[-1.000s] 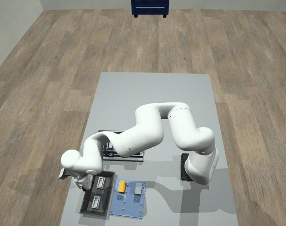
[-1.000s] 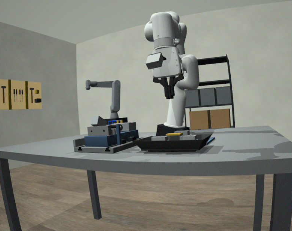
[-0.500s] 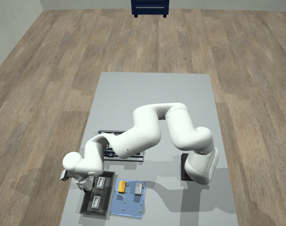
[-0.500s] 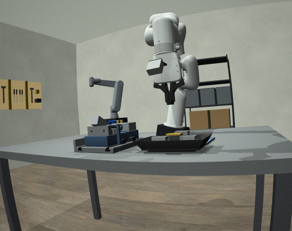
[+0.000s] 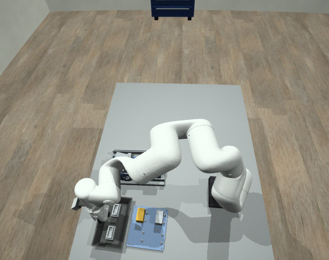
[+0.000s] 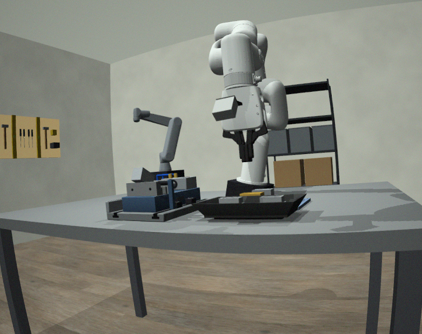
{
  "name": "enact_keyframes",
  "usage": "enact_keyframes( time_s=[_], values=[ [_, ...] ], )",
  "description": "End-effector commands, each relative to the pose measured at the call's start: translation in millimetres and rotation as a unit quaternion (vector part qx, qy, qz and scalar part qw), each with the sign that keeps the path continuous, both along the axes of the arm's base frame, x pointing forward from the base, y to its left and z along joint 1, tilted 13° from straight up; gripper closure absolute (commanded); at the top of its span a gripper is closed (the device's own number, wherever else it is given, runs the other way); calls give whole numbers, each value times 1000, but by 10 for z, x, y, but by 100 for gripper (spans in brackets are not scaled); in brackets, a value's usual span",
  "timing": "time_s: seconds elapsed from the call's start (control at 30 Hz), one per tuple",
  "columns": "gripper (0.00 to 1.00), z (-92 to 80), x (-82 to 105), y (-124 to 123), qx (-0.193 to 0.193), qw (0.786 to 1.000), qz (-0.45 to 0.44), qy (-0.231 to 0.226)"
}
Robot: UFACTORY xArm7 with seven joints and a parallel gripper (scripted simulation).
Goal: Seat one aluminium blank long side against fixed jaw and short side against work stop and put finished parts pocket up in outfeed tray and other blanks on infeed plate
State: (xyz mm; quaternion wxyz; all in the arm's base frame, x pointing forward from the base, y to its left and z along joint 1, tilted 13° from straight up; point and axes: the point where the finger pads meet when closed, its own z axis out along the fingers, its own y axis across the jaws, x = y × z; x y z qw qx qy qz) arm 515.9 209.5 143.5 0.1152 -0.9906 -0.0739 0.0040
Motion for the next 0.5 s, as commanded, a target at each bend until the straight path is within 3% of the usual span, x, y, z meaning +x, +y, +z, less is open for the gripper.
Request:
enact_keyframes(
  time_s=[0.0, 0.47],
  values=[
    [100, -38, 13, 12, 0, 1000, -1, -2],
    [100, -127, 13, 34, 0, 1000, -1, -2]
  ],
)
